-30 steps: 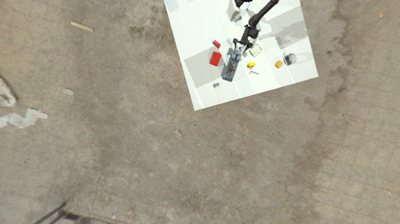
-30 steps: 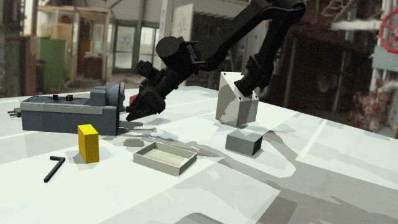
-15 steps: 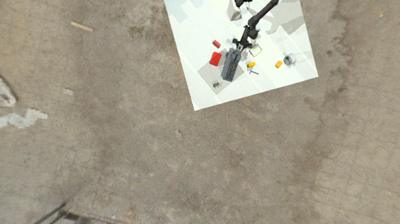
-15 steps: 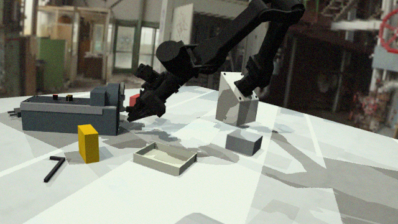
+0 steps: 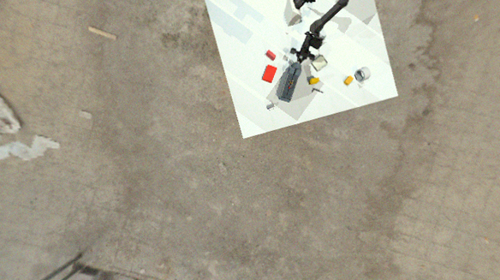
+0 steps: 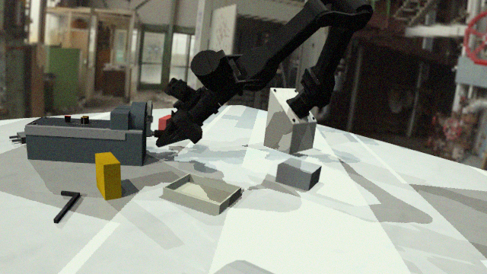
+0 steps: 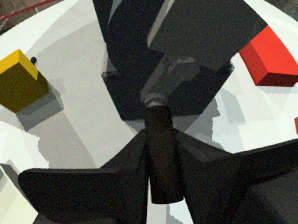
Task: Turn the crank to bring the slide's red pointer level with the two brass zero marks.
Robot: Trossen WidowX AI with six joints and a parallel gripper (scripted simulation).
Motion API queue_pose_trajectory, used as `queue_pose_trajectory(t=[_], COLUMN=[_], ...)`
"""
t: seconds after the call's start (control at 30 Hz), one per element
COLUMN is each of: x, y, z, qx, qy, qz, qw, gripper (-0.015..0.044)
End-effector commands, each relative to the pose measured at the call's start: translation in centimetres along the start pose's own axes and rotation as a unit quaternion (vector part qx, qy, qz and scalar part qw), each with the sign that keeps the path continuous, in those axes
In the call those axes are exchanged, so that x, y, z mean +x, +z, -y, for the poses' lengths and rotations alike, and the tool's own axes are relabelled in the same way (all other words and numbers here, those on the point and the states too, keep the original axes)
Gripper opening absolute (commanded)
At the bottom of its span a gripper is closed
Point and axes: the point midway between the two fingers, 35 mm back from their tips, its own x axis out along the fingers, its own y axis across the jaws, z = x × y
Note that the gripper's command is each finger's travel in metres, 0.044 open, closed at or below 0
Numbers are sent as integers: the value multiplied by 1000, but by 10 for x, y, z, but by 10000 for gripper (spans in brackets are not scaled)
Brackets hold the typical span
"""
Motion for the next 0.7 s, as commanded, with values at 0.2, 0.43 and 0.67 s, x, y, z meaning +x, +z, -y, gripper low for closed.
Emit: queue_pose_trajectory(t=[0.2, 0.43, 0.67], x=[-3, -4, -5], y=[3, 4, 5], z=[-10, -11, -12], qx=[2, 2, 2], qy=[1, 1, 1], qz=[-1, -1, -1], qw=[1000, 1000, 1000], gripper=[0, 0, 0])
